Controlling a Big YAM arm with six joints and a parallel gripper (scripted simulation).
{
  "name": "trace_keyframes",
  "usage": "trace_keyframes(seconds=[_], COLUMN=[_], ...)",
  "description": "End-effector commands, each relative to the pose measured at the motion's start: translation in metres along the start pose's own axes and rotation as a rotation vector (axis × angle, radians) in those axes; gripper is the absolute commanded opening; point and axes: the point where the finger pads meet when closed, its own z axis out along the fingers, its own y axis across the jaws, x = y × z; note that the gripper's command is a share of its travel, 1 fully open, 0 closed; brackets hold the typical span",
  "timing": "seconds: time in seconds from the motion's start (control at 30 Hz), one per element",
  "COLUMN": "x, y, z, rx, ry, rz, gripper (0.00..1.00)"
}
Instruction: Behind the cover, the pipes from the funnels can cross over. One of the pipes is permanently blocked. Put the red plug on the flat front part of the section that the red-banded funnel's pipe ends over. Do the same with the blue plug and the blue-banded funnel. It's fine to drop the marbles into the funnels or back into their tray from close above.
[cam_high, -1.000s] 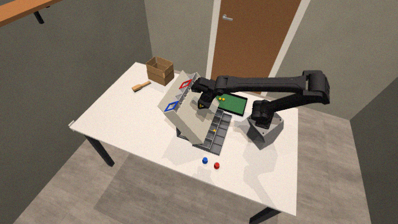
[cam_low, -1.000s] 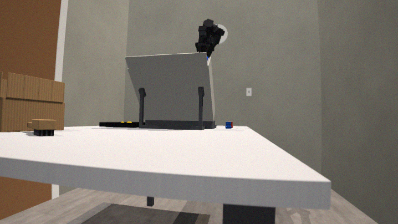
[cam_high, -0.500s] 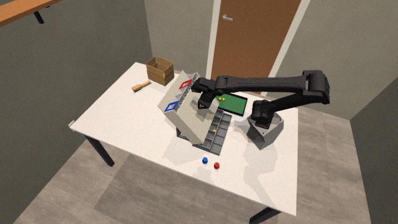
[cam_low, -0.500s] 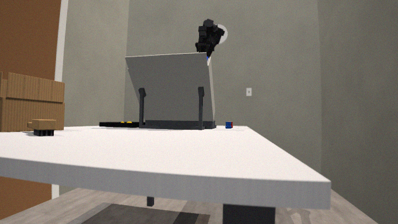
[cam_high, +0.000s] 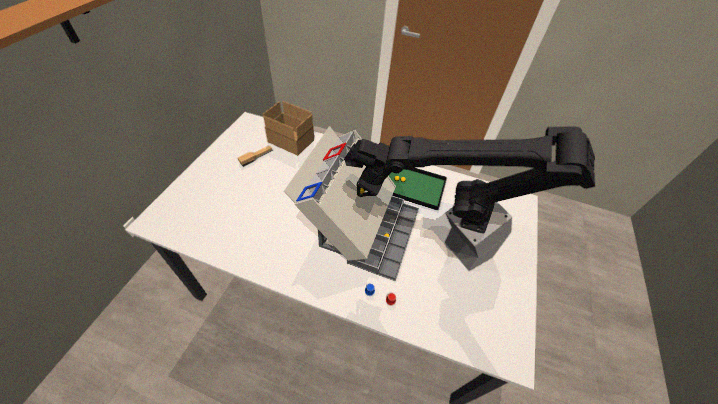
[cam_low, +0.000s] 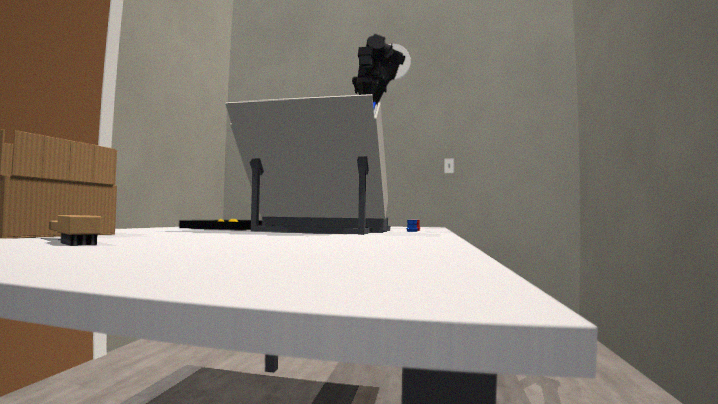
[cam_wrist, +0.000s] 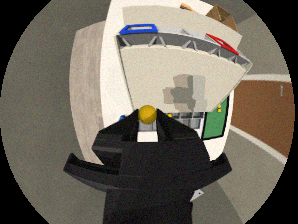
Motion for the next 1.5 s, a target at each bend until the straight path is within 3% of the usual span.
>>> trace_keyframes(seconds=[0.0,1.0,1.47], x=[-0.022,-0.033,-0.147], y=[0.015,0.022,0.018], z=[-0.014,-0.021,0.037], rx=[-0.018,-0.001,0.005], ry=[-0.044,-0.012,-0.01], rz=[-0.012,-0.001,0.0], gripper=[0.0,0.0,0.0])
